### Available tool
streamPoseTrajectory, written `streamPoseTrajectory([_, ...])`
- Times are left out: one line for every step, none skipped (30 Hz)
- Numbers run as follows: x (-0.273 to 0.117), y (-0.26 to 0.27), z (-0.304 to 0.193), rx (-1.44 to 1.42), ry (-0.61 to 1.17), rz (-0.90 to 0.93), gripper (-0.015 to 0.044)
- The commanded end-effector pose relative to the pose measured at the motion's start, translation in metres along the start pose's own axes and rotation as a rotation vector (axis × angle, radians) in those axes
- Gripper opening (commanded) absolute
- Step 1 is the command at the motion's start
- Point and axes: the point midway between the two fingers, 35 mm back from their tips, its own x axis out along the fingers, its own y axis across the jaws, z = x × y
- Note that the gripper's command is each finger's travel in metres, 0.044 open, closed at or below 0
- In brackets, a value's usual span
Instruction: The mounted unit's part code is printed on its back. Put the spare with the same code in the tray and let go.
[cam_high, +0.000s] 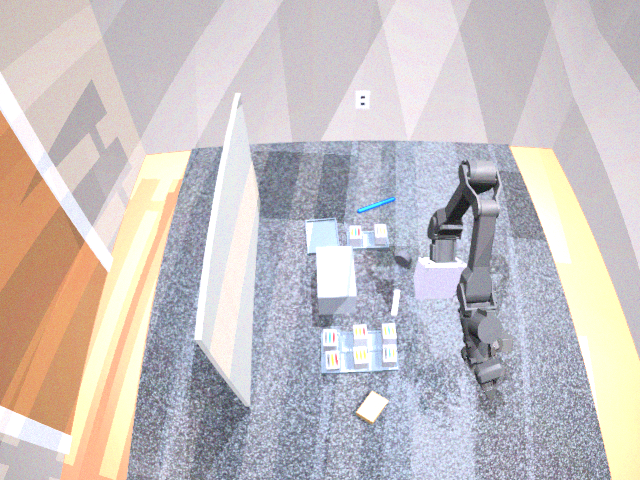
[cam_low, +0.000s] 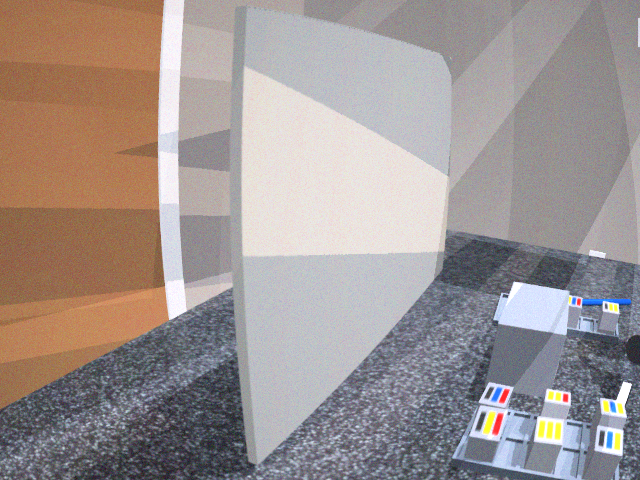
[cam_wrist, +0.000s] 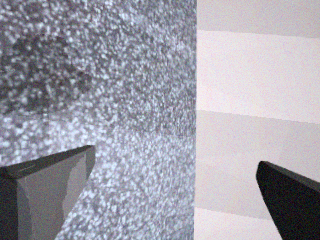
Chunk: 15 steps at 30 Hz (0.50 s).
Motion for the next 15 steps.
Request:
streamPoseTrajectory([-0.010, -0.020, -0.027, 0.204, 0.062, -0.009, 0.0440])
streamPoseTrajectory([-0.012, -0.023, -0.032, 0.242, 0.075, -0.009, 0.0440])
streamPoseTrajectory([-0.014, -0.025, -0.037, 0.279, 0.088, -0.009, 0.0440])
streamPoseTrajectory([-0.018, -0.029, -0.045, 0.331, 0.105, -0.011, 0.0440])
streamPoseTrajectory([-0.023, -0.034, -0.055, 0.406, 0.131, -0.014, 0.0440])
streamPoseTrajectory([-0.029, -0.039, -0.067, 0.486, 0.158, -0.018, 0.0440])
streamPoseTrajectory([-0.035, -0.043, -0.079, 0.565, 0.185, -0.022, 0.0440])
streamPoseTrajectory([-0.042, -0.047, -0.090, 0.645, 0.212, -0.028, 0.0440])
streamPoseTrajectory([-0.049, -0.050, -0.102, 0.724, 0.238, -0.033, 0.0440])
streamPoseTrajectory([-0.057, -0.053, -0.114, 0.803, 0.265, -0.039, 0.0440])
streamPoseTrajectory([-0.065, -0.055, -0.126, 0.881, 0.292, -0.046, 0.0440])
streamPoseTrajectory([-0.074, -0.056, -0.138, 0.960, 0.319, -0.053, 0.0440])
streamPoseTrajectory([-0.083, -0.057, -0.150, 1.038, 0.346, -0.061, 0.0440])
streamPoseTrajectory([-0.092, -0.057, -0.161, 1.115, 0.375, -0.066, 0.0440])
streamPoseTrajectory([-0.101, -0.056, -0.173, 1.192, 0.405, -0.072, 0.0440])
